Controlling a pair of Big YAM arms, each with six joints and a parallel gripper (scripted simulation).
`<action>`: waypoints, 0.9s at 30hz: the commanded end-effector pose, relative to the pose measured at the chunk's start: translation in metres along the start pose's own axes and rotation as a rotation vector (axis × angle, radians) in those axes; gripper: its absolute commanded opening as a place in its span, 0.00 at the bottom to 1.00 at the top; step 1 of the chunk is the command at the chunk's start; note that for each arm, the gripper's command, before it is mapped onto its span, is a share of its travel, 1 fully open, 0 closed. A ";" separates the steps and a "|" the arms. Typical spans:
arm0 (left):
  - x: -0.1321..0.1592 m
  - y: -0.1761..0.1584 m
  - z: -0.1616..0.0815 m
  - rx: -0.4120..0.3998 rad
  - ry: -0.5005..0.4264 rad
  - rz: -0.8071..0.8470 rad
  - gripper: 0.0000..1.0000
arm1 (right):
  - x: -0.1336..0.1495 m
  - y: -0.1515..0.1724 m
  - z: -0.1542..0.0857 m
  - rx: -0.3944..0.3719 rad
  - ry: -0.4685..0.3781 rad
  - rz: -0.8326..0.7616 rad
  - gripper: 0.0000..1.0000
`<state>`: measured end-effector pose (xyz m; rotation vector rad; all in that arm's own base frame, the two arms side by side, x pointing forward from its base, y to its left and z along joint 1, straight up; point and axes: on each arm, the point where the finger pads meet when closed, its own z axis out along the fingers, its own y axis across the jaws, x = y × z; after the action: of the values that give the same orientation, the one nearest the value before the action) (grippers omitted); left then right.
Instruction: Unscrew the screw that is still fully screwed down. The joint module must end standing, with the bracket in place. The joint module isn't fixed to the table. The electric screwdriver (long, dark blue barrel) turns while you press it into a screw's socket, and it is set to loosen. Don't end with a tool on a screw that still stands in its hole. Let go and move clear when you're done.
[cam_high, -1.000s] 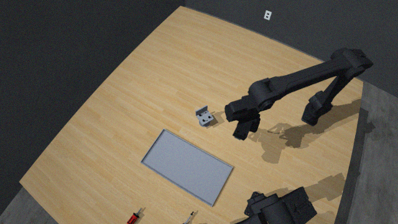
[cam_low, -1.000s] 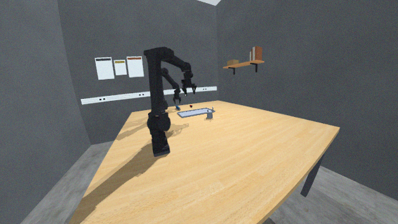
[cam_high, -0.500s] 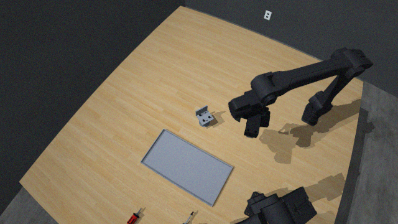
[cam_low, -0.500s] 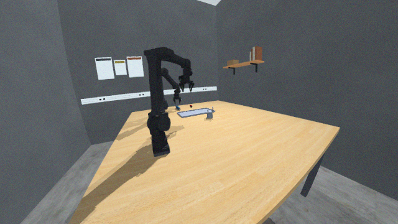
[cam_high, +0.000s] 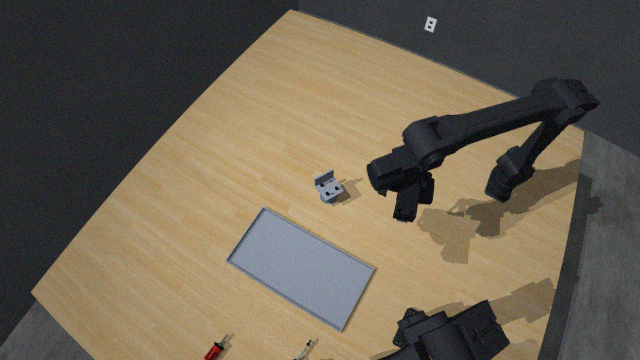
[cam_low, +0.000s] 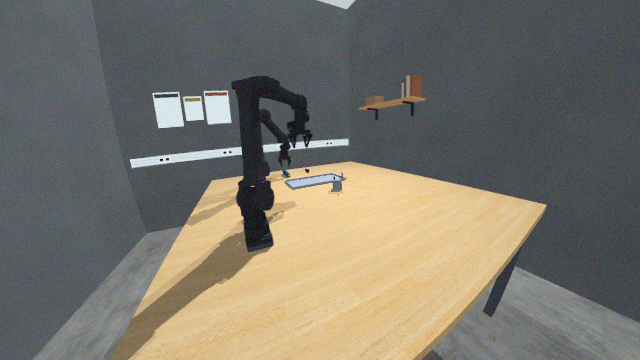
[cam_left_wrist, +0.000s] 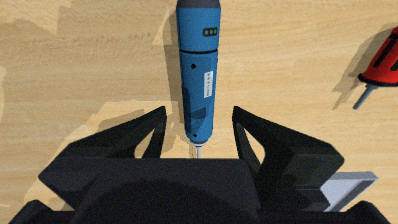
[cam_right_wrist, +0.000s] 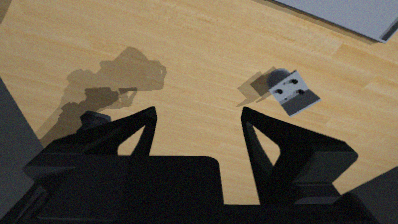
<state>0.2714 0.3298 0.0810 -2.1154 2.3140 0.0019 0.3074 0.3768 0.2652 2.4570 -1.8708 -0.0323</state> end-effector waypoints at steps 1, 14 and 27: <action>-0.009 -0.006 -0.012 0.016 -0.022 0.001 0.65 | -0.015 -0.008 -0.014 0.028 -0.021 -0.022 0.86; -0.009 -0.006 -0.012 0.016 -0.022 0.001 0.65 | -0.015 -0.008 -0.014 0.028 -0.021 -0.022 0.86; 0.034 -0.019 -0.020 0.091 0.040 0.194 0.65 | -0.015 -0.008 -0.014 0.028 -0.021 -0.022 0.86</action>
<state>0.2835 0.3064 0.0881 -1.9921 2.3971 -0.1216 0.3074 0.3768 0.2652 2.4570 -1.8708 -0.0323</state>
